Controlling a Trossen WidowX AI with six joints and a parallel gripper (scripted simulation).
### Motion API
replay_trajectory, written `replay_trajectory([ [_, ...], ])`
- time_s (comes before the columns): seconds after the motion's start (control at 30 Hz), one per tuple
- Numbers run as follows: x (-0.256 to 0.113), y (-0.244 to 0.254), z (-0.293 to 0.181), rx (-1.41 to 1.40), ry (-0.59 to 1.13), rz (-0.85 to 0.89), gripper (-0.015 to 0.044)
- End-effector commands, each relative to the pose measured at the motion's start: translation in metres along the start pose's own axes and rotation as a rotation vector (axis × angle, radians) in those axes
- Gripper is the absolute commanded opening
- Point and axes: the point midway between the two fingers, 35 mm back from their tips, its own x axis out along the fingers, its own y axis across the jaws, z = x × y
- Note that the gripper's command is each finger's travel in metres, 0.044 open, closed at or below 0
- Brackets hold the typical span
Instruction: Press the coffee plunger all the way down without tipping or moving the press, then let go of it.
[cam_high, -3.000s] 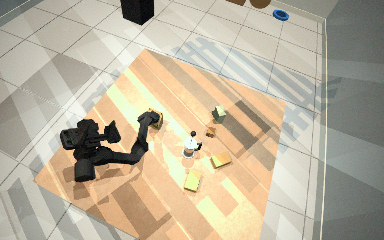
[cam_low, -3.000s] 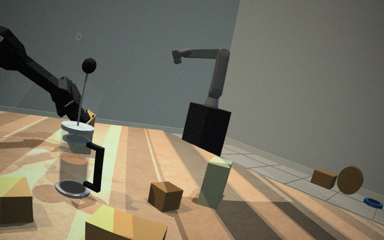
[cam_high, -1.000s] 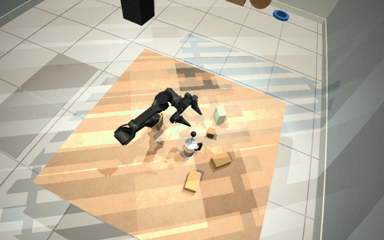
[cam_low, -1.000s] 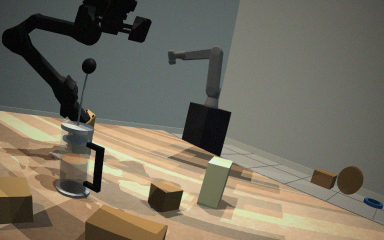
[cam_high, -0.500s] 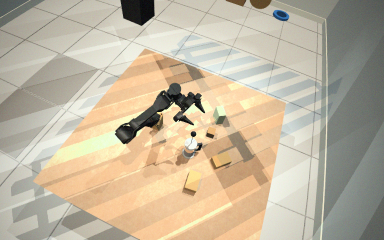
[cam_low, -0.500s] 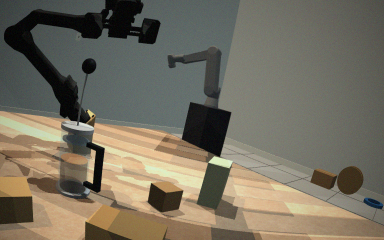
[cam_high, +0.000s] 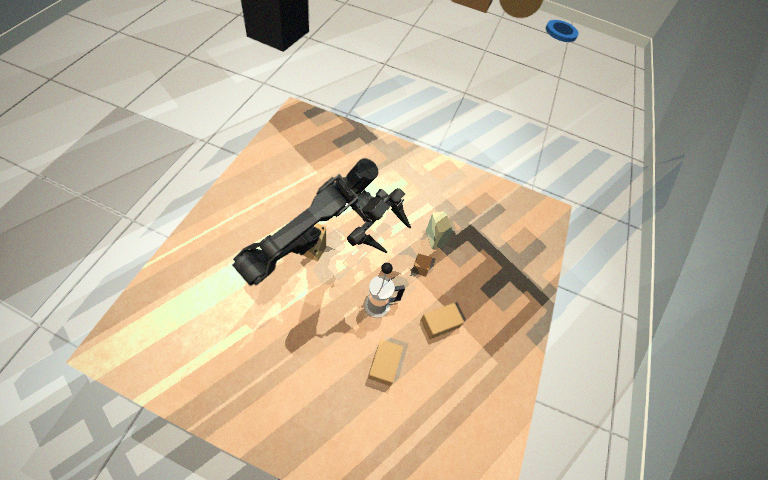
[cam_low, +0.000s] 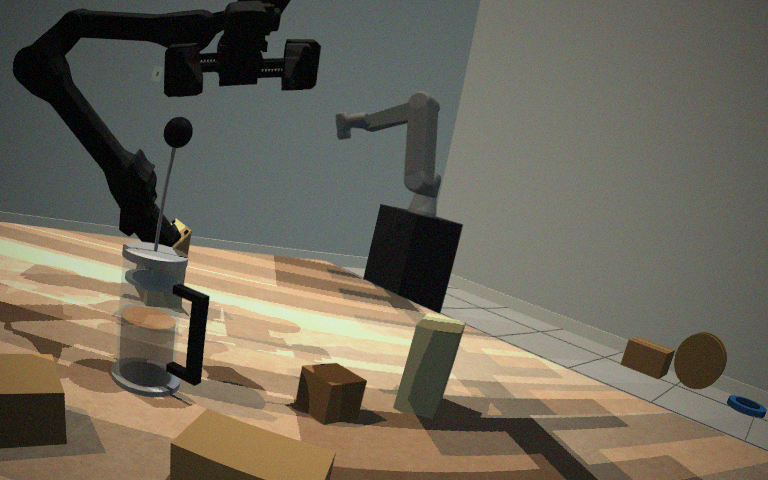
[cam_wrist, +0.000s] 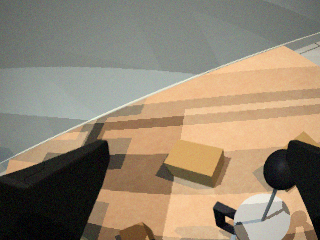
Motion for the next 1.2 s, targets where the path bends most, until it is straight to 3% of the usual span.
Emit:
replay_trajectory([
  [0.0,0.002,-0.02,-0.014,0.059,0.094,-0.021,0.044],
  [0.33,0.0,-0.059,-0.024,-0.222,0.117,-0.09,0.044],
  [1.17,0.01,-0.058,-0.032,-0.212,0.143,-0.088,0.044],
])
